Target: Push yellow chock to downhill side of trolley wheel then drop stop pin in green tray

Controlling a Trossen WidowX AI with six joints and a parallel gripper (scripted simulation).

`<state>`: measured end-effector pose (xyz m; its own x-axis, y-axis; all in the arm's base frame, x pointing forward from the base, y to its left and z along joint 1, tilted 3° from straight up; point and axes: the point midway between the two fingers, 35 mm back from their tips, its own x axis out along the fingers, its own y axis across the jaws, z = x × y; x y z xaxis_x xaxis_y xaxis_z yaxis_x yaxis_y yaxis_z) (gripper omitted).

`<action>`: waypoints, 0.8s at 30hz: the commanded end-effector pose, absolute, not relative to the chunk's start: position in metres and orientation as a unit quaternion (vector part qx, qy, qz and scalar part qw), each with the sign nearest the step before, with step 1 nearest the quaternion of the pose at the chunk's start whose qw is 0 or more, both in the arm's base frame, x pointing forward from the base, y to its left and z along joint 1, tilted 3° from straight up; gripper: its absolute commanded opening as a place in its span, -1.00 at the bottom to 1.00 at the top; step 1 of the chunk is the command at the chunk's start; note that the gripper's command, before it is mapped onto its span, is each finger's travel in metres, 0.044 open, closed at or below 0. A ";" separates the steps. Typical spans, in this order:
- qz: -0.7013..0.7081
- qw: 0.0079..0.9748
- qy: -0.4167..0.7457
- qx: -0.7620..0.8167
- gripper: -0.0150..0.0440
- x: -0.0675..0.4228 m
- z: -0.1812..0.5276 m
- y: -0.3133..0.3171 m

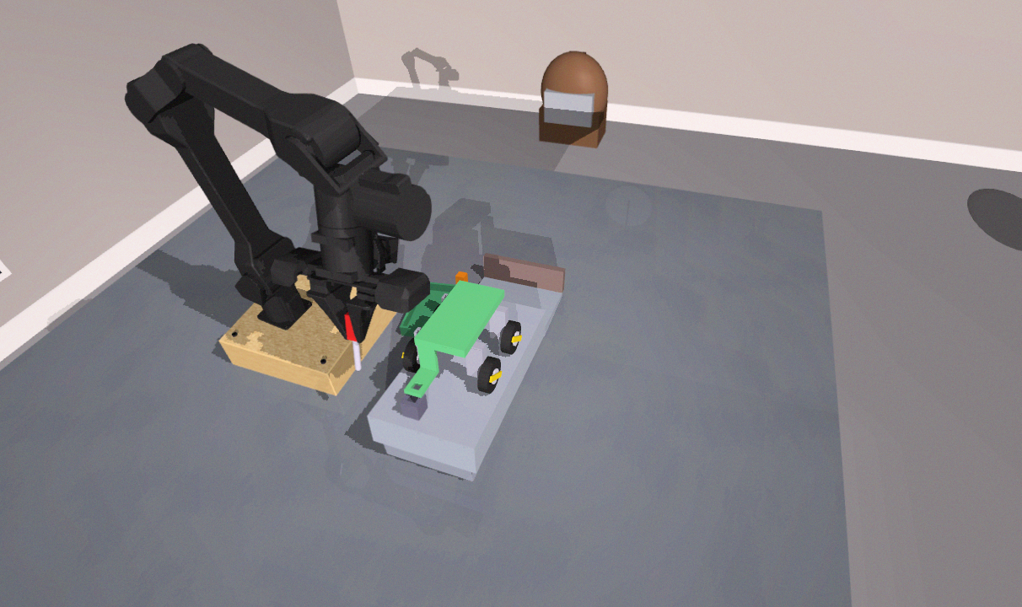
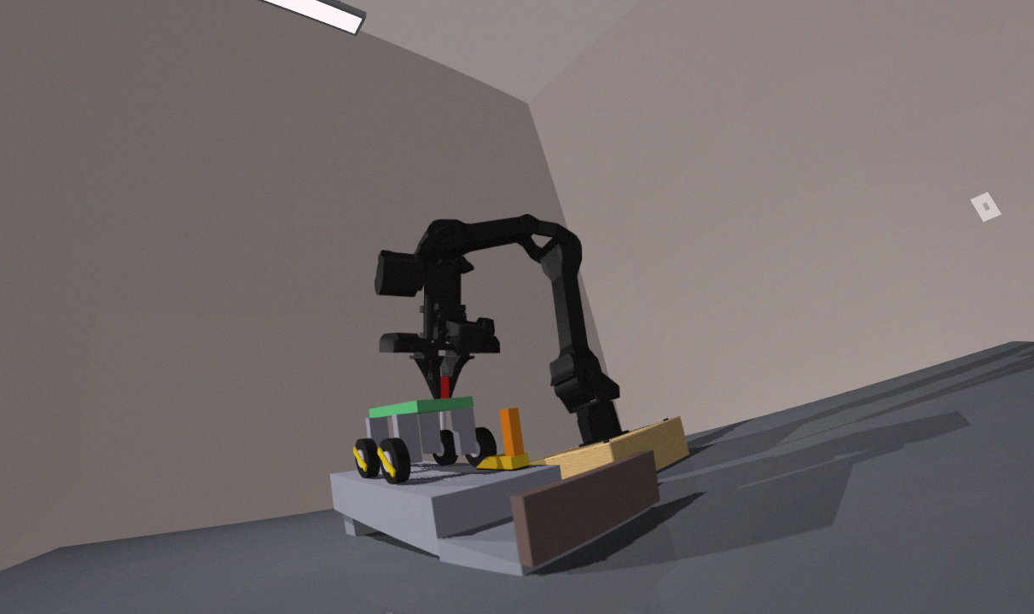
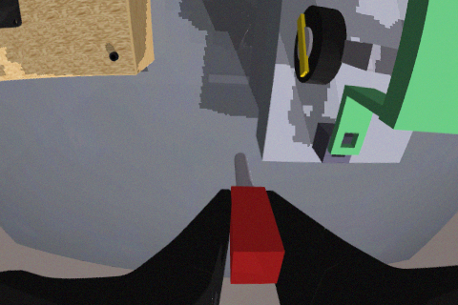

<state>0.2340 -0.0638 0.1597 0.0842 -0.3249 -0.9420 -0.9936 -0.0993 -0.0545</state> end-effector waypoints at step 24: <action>0.417 0.405 0.537 -0.612 -0.49 0.226 0.141 0.035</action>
<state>0.2275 0.0217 0.1437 0.0789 -0.3193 -0.9444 -0.9939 -0.0988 -0.0496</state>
